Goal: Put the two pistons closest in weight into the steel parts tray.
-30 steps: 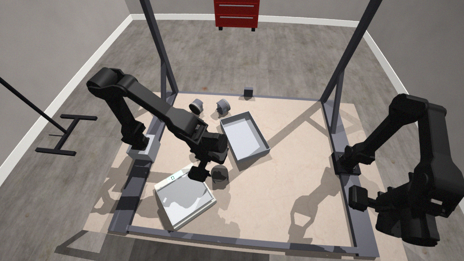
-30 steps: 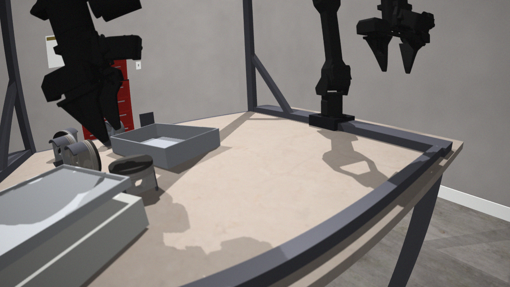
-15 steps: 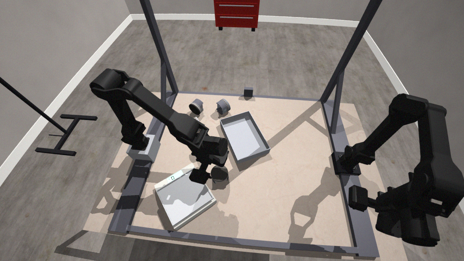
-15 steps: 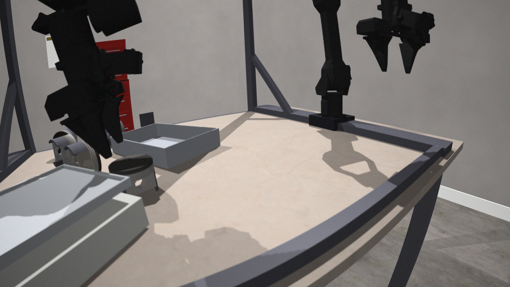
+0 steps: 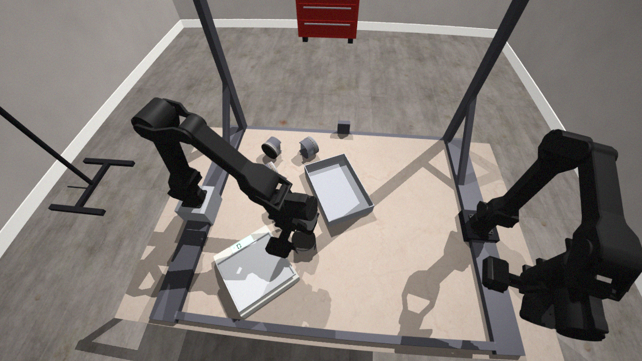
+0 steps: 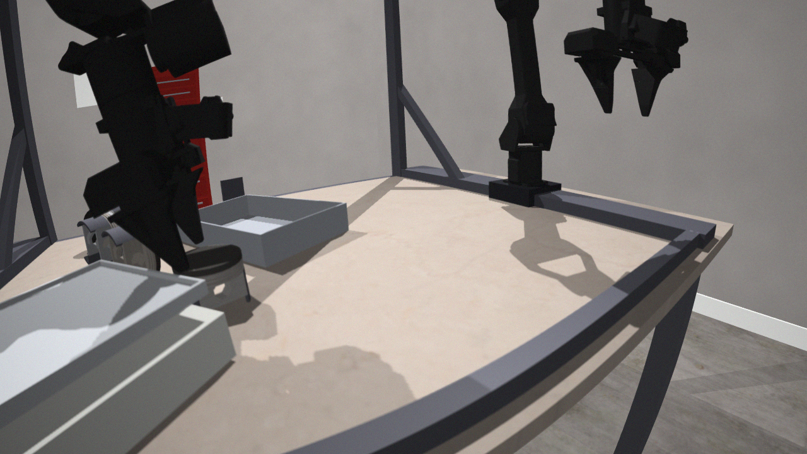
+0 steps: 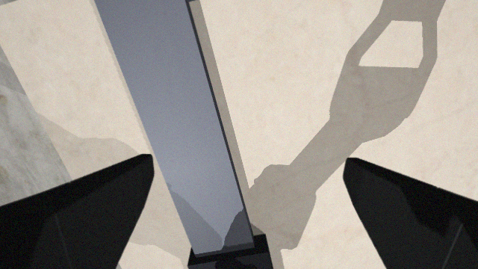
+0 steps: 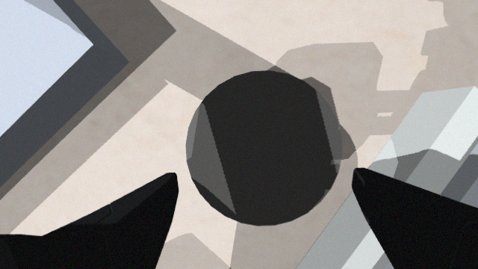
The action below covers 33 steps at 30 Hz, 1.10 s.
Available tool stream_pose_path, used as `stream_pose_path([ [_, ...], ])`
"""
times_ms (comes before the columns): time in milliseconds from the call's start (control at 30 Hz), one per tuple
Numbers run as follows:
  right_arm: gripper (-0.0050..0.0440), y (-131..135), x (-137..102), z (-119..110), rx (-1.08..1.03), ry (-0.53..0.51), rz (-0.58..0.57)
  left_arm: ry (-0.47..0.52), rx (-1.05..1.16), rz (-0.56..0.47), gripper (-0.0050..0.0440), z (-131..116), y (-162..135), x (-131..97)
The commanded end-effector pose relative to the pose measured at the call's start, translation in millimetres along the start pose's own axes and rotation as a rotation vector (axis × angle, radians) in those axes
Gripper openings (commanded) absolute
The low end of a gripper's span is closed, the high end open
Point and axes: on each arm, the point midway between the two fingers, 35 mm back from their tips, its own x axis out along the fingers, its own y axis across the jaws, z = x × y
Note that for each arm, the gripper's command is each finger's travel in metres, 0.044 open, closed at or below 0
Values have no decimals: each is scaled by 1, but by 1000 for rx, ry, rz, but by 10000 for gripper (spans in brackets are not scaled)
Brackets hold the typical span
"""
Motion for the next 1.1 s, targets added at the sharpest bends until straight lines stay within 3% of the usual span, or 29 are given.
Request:
stream_pose_path([
  [0, 392, 0, 5, 2, 0, -11, 3, -18, 2, -1, 400, 4, 0, -5],
  [967, 392, -1, 44, 8, 2, -23, 3, -18, 2, -1, 400, 4, 0, -5],
  [1000, 158, 0, 40, 9, 2, -30, 2, -18, 2, -1, 400, 4, 0, -5],
  [1067, 158, 0, 40, 9, 2, -30, 2, -18, 2, -1, 400, 4, 0, -5],
])
